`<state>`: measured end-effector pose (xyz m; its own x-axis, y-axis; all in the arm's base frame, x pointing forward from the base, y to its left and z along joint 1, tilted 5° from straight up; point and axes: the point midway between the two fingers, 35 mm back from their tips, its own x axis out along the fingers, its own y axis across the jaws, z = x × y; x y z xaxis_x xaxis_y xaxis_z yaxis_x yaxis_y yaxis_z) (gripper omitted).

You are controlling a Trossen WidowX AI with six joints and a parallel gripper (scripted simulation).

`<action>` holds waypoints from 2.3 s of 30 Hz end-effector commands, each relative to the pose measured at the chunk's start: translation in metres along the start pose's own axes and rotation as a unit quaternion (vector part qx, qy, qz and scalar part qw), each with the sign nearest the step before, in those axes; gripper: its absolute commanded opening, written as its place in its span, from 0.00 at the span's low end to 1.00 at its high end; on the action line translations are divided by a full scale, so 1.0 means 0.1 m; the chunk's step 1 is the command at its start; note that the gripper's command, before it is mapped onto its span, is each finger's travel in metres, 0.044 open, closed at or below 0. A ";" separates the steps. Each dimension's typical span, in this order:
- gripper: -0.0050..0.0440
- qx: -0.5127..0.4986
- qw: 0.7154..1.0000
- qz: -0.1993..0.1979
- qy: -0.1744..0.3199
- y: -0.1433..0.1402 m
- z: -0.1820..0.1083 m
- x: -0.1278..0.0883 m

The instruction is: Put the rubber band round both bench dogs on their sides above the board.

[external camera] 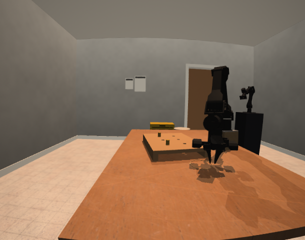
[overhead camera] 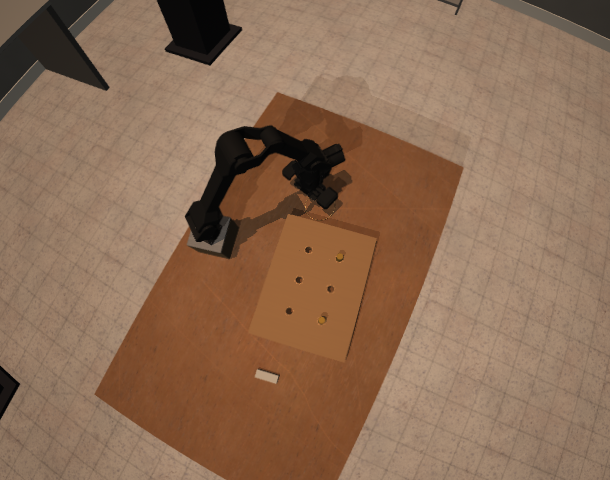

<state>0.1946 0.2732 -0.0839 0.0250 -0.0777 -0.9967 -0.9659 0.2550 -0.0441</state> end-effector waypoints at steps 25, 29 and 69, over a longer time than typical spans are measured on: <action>0.27 0.000 1.000 -0.002 -0.001 -0.01 0.01 0.10; 0.27 0.000 1.000 -0.002 -0.001 -0.01 0.01 0.10; 0.27 0.001 1.000 -0.004 -0.010 -0.03 0.05 0.13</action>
<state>0.1975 0.2767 -0.0934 0.0371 -0.0596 -0.9975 -0.9655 0.2554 -0.0512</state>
